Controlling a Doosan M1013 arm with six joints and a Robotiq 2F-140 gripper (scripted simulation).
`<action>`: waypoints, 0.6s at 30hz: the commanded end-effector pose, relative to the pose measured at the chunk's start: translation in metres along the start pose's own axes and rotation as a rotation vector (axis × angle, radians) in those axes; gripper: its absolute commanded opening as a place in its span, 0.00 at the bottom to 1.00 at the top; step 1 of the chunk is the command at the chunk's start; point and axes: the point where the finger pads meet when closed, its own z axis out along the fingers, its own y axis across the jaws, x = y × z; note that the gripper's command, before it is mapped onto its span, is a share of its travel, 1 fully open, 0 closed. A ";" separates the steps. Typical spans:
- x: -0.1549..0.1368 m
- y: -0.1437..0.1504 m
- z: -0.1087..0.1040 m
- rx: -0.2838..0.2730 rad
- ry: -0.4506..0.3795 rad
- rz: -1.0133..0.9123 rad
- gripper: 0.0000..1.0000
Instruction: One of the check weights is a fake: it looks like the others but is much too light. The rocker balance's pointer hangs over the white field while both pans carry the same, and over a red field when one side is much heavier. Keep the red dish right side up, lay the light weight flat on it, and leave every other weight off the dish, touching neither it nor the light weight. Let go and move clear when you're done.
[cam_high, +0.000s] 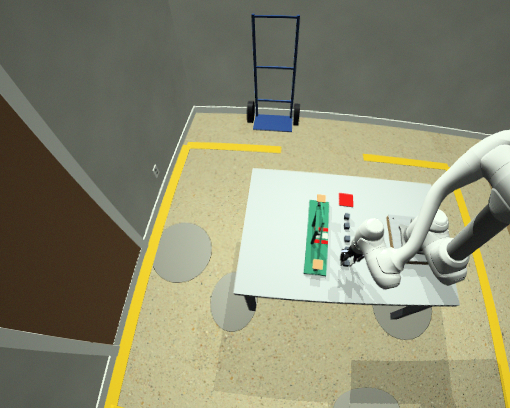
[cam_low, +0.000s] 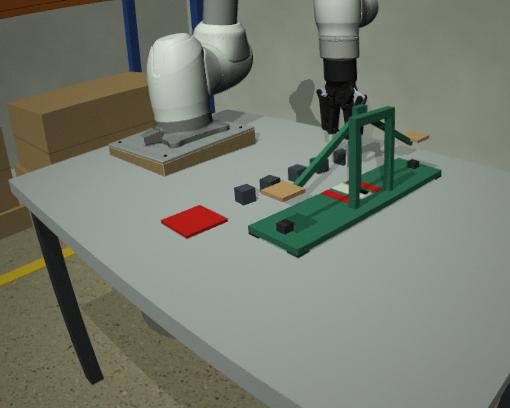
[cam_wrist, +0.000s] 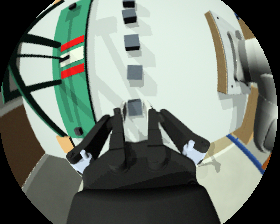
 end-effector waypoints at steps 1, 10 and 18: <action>0.000 0.000 0.000 0.000 0.000 0.000 0.35; 0.000 0.000 0.000 0.000 0.000 0.000 0.24; 0.000 0.000 0.000 0.000 0.000 0.000 0.24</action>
